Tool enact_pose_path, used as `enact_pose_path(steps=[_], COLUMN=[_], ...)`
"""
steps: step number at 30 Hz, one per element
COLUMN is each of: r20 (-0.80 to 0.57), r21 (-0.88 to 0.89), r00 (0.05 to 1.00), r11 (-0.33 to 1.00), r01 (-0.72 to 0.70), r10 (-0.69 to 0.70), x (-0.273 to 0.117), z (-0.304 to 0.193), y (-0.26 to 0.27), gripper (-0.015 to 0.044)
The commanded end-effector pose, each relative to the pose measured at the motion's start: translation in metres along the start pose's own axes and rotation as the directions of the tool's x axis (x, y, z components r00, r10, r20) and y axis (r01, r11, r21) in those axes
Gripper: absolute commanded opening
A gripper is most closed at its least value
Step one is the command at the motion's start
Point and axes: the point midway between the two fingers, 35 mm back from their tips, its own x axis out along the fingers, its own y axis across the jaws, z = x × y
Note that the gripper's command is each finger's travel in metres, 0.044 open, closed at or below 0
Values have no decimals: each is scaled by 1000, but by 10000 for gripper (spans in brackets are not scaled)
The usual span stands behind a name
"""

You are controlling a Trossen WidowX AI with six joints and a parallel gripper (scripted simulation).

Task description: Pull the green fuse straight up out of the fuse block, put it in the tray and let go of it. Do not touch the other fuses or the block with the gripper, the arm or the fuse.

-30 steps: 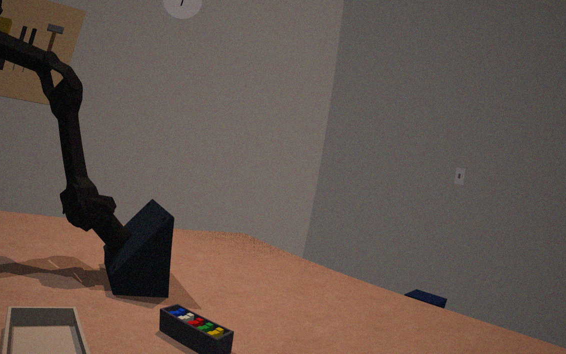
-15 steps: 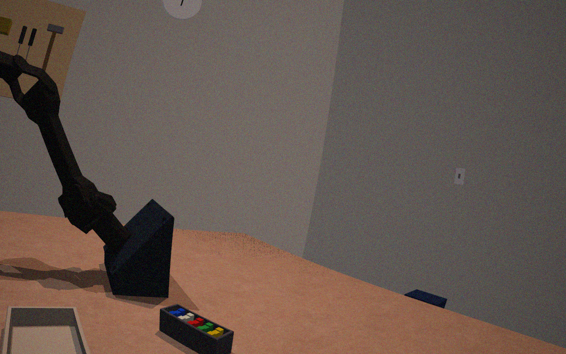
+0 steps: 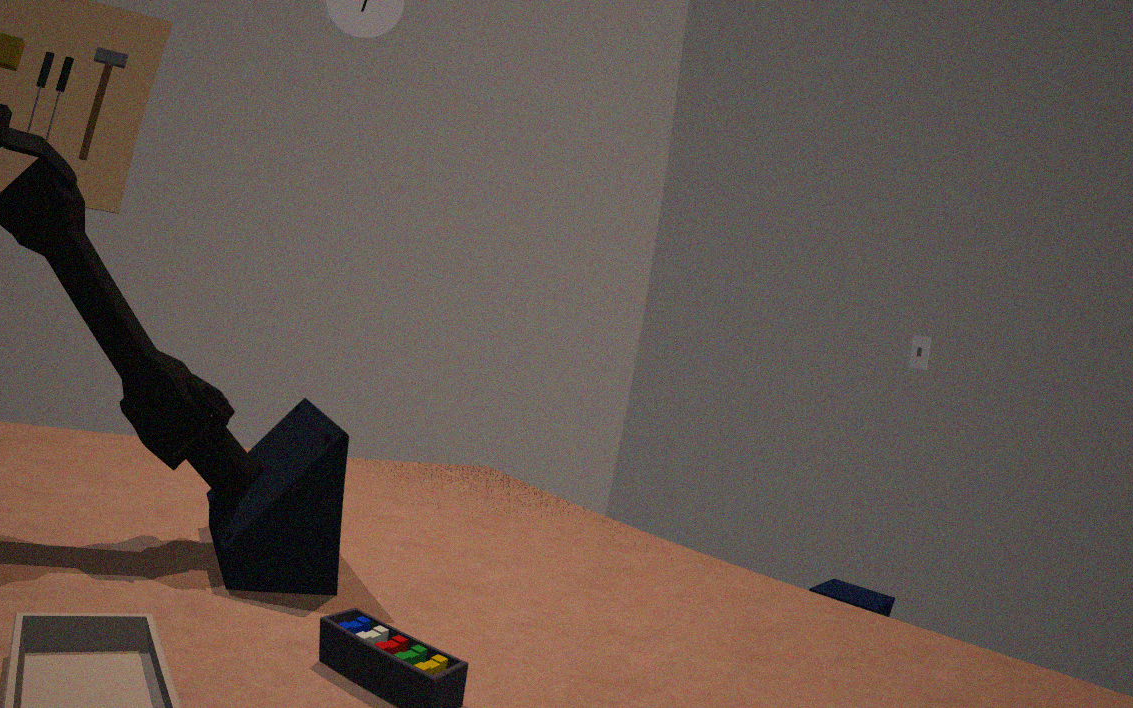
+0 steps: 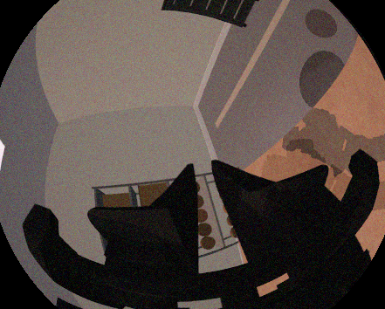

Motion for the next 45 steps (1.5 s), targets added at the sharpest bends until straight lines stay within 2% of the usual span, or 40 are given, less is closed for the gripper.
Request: enact_pose_path(steps=[1,7,12,19,24,29,35,39,42,45], r20=[-135,-315,-479,-639,-684,-656,-518,-362,-210,-174], r21=[-15,-49,-90,-222,-363,-527,-730,-850,-920,-933], r00=[989,940,847,661,508,366,243,214,240,252], r11=[999,991,973,917,849,748,572,416,275,242], r01=[51,121,214,331,385,404,373,324,278,268], r10=[-53,-130,-230,-393,-523,-660,-820,-907,-948,-952], x=[1,-10,-37,-100,-161,-228,-310,-363,-400,-407], z=[-63,-147,-227,-326,-382,-418,-432,-425,-411,-406], y=[-11,-26,-46,-80,-110,-144,-190,-222,-245,-250], gripper=[67,67,67,67,67,67,67,67,67,67])
